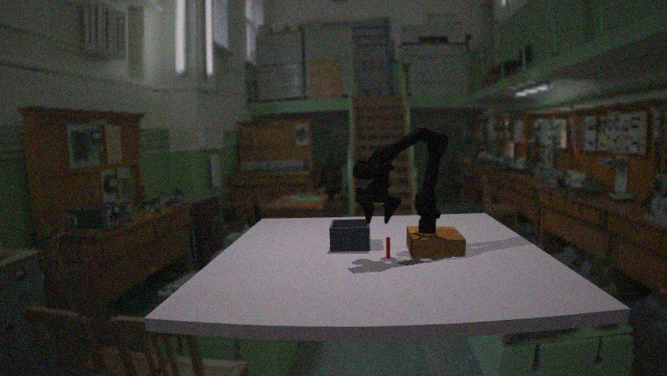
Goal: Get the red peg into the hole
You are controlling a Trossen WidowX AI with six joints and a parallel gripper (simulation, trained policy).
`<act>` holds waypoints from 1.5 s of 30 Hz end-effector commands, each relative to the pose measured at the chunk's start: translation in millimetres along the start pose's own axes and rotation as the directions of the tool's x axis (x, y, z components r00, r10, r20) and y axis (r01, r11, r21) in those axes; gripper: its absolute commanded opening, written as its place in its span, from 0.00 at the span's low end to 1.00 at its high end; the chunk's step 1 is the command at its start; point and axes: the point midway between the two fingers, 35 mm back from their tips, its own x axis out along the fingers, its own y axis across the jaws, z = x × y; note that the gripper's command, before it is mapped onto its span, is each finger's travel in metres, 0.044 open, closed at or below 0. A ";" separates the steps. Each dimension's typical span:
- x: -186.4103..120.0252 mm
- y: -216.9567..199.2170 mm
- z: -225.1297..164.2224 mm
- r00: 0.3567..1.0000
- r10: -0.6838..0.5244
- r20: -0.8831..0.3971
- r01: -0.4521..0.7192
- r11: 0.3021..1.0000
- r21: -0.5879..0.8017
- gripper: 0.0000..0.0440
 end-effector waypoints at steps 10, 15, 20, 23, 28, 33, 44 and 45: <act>42.2 -44.2 -11.8 0.984 -0.175 0.021 0.167 0.966 0.199 1.00; 64.1 -48.7 -11.0 0.985 -0.169 0.031 0.157 0.959 0.236 1.00; 86.7 -51.3 -10.3 0.989 -0.140 0.045 0.124 0.956 0.265 1.00; 97.6 -52.4 -10.1 0.991 -0.123 0.051 0.103 0.954 0.283 1.00; 110.2 -54.8 -10.8 0.993 -0.111 0.051 0.089 0.944 0.319 0.89; 116.5 -60.8 -13.5 0.992 -0.125 0.026 0.108 0.929 0.353 0.62; 113.6 -57.4 -13.2 0.991 -0.128 -0.045 0.135 0.922 0.363 0.00; 113.1 -57.4 -12.6 0.990 -0.130 -0.051 0.139 0.921 0.364 0.00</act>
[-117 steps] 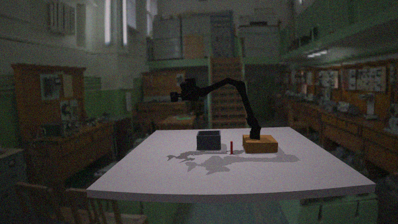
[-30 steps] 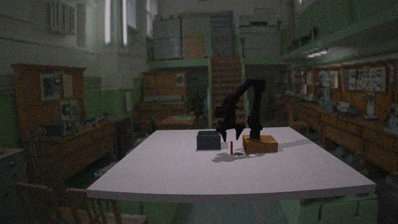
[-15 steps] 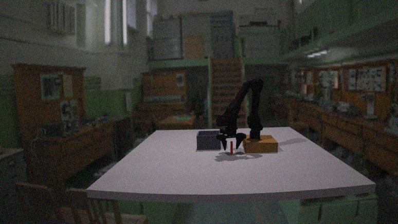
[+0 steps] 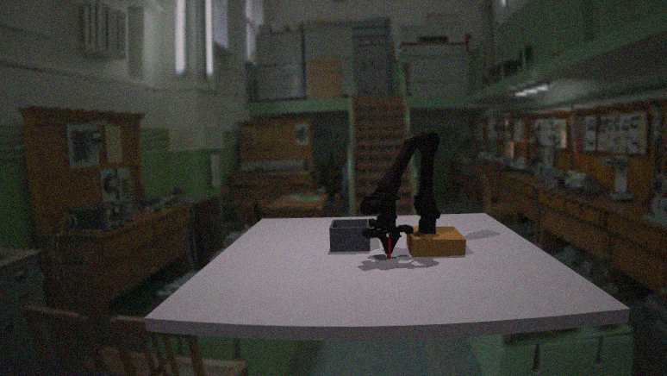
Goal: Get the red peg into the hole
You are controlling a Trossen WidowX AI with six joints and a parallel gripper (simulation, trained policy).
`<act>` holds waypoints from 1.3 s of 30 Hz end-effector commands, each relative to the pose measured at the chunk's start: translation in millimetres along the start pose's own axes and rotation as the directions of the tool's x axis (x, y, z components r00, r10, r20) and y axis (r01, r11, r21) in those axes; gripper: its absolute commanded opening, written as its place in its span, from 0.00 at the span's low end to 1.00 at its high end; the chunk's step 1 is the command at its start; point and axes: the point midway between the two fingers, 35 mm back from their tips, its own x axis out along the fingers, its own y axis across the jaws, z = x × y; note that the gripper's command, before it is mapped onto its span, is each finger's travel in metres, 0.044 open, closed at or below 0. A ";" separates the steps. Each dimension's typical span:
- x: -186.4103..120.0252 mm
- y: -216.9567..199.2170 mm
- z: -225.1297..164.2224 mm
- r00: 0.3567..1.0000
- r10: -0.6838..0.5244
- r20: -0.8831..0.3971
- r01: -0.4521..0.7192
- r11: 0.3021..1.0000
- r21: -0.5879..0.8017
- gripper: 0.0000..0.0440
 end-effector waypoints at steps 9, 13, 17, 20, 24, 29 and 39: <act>-24.8 15.3 12.3 0.997 0.045 0.065 -0.041 0.997 -0.062 0.00; -37.4 20.4 17.9 0.993 0.065 0.097 -0.056 0.994 -0.092 0.00; -51.4 26.8 24.4 0.988 0.087 0.128 -0.072 0.990 -0.120 0.01; -62.8 32.2 30.0 0.983 0.104 0.152 -0.083 0.987 -0.138 0.01; -79.0 40.2 38.5 0.975 0.127 0.181 -0.099 0.983 -0.155 0.00; -98.8 49.8 50.8 0.966 0.148 0.212 -0.114 0.980 -0.164 0.00; -127.4 63.8 86.0 0.951 0.164 0.263 -0.129 0.981 -0.146 0.00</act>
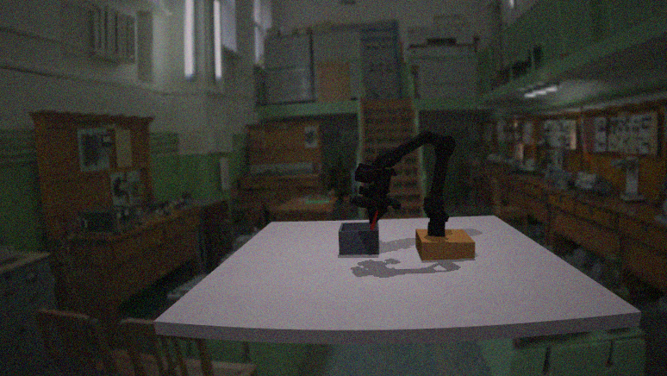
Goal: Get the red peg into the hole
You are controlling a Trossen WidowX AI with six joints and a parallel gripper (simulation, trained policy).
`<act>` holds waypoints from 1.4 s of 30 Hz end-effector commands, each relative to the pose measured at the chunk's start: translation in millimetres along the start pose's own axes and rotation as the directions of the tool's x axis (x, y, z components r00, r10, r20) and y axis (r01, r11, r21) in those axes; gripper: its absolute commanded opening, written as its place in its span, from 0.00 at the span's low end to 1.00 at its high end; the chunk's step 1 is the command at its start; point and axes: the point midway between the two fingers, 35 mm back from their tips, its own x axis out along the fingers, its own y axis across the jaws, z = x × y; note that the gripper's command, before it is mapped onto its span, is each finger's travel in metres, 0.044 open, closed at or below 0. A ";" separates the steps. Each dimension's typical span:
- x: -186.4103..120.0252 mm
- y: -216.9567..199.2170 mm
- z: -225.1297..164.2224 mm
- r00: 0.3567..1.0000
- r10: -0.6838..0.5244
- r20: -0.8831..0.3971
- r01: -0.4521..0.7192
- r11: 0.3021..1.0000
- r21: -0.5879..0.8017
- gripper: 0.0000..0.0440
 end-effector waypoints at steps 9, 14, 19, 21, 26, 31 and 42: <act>-0.3 -0.9 52.2 0.999 -0.020 0.038 0.018 0.998 0.062 0.00; 4.2 -2.7 70.9 0.999 -0.024 0.044 0.020 0.995 0.094 0.00; 11.3 -5.5 87.4 0.999 -0.030 0.044 0.024 0.992 0.125 0.00; 14.6 -6.8 93.4 0.999 -0.032 0.043 0.026 0.990 0.137 0.00; 23.4 -9.7 105.9 0.999 -0.037 0.033 0.031 0.986 0.163 0.02; 33.1 -12.2 113.9 0.999 -0.043 0.012 0.040 0.982 0.182 0.03; 65.6 -18.6 118.0 0.996 -0.082 -0.042 0.088 0.979 0.185 0.08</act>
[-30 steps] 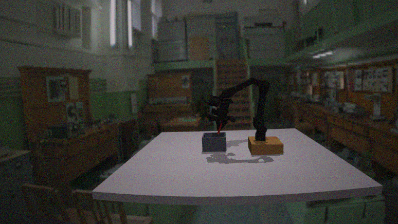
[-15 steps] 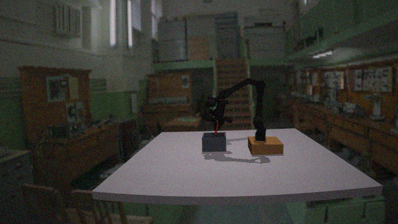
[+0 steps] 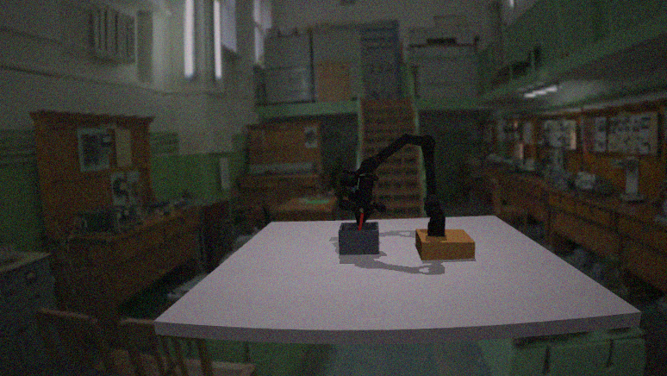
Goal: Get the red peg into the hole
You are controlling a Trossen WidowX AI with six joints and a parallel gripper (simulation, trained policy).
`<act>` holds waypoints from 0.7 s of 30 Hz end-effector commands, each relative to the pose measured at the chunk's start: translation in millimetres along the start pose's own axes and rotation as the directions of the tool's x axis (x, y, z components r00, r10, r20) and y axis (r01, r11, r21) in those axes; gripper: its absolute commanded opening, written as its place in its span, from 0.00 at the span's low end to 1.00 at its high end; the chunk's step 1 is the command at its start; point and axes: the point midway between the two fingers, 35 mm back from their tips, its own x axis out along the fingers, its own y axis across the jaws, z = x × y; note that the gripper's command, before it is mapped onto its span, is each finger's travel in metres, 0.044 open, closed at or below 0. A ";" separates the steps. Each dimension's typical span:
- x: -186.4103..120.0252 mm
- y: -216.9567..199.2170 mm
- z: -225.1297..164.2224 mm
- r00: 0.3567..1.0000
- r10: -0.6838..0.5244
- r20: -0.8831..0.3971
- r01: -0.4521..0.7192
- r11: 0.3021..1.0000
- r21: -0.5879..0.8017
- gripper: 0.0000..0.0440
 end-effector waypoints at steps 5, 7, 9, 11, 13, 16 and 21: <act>25.2 -3.4 3.0 0.999 -0.045 -0.026 0.044 0.999 -0.031 0.34; 28.7 -4.5 3.8 0.998 -0.061 -0.032 0.060 0.997 -0.040 0.37; 30.4 -1.7 7.4 0.998 -0.063 -0.030 0.062 0.997 -0.039 0.41; 31.1 2.5 12.5 0.998 -0.056 -0.025 0.055 0.998 -0.039 0.53; 31.5 6.4 17.6 0.998 -0.052 -0.022 0.051 0.998 -0.041 0.63; 31.8 11.6 25.4 0.999 -0.047 -0.015 0.046 0.998 -0.046 0.76; 31.8 19.0 39.7 0.999 -0.040 0.002 0.040 0.998 -0.052 0.96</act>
